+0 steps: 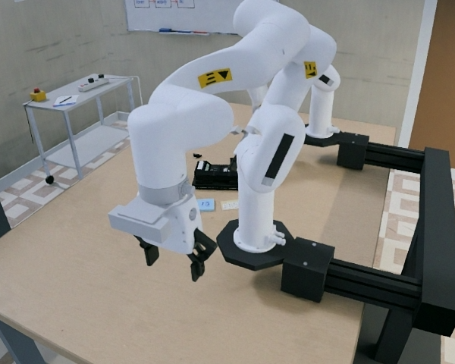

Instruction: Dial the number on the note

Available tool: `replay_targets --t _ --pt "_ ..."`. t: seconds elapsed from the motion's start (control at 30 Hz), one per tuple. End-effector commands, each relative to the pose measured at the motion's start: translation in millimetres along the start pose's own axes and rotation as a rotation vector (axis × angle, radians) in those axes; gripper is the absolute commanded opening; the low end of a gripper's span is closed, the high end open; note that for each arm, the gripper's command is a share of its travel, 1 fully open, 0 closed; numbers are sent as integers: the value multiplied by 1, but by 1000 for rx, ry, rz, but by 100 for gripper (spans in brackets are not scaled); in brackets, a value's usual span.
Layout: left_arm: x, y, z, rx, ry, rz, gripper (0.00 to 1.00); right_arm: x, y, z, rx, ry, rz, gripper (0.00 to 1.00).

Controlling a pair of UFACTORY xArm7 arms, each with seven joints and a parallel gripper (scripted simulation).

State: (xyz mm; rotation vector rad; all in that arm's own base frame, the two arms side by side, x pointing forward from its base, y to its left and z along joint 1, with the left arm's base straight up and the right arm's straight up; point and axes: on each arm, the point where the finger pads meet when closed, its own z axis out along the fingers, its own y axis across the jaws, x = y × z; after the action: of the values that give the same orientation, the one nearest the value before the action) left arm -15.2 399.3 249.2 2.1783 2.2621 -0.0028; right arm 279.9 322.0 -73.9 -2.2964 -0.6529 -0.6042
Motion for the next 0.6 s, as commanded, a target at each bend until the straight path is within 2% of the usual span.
replay_targets --t 0.0,0.57 --pt "0 0 -1 0 2 0 100 0 0 0 1 1 -1 0" --pt "0 0 -1 0 2 0 100 -1 1 2 1 1 -1 0"
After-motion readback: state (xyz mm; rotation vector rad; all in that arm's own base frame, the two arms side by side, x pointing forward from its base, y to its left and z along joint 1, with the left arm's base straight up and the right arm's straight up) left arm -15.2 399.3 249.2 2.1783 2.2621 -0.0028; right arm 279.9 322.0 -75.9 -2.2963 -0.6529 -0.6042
